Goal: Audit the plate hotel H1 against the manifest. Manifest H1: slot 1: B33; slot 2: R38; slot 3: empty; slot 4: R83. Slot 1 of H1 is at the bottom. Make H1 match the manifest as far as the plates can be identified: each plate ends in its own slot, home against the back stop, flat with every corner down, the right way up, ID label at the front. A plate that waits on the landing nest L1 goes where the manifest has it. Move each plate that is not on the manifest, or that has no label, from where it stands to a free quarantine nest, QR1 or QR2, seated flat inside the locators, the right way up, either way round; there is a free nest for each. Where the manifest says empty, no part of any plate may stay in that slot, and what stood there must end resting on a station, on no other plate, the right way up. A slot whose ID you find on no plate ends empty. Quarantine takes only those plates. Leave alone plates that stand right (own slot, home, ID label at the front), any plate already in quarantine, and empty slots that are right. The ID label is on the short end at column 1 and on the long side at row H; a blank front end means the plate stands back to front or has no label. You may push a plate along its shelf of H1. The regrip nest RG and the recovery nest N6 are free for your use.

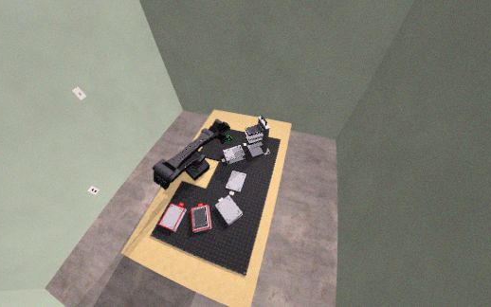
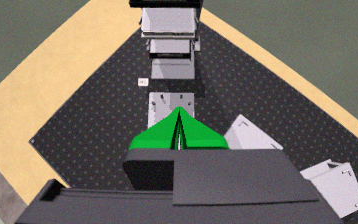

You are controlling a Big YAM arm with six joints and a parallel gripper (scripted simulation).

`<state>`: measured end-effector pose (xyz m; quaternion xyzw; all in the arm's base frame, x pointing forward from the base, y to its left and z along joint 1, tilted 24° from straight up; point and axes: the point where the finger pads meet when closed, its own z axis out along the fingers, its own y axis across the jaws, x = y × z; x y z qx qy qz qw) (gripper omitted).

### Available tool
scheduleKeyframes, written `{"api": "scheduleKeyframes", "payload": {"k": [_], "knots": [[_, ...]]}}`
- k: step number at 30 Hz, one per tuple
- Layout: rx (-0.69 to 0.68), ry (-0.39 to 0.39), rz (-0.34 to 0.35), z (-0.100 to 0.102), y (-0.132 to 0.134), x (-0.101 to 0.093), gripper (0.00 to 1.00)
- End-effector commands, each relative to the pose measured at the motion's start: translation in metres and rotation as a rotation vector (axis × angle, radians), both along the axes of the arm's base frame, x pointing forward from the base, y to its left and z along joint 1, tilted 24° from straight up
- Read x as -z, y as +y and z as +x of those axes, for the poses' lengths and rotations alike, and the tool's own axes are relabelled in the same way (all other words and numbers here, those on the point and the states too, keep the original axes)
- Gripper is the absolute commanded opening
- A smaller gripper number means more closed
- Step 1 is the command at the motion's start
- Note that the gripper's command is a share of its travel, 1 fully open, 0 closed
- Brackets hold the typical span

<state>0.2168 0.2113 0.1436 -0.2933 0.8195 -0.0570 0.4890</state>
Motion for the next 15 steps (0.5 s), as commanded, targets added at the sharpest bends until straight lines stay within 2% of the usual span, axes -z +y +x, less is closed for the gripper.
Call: {"api": "scheduleKeyframes", "payload": {"k": [1, 3, 4, 5, 6, 7, 11, 13, 14, 15], "knots": [[0.0, -0.014, 0.097, 0.001, 0.032, -0.026, 0.0], [0.0, -0.013, 0.097, -0.002, 0.038, -0.023, 0.0], [0.0, 0.001, 0.058, -0.007, 0.027, -0.003, 0.0], [0.0, 0.007, 0.04, -0.008, 0.022, 0.006, 0.0], [0.0, -0.003, 0.069, -0.005, 0.036, -0.022, 1.0], [0.0, -0.009, 0.089, -0.007, 0.035, -0.031, 1.0], [0.0, -0.007, 0.09, -0.012, 0.038, -0.044, 1.0], [0.0, -0.007, 0.09, -0.012, 0.038, -0.044, 1.0], [0.001, 0.01, 0.031, -0.018, 0.022, -0.017, 1.0], [0.0, -0.003, 0.077, -0.015, 0.035, -0.043, 1.0]]}}
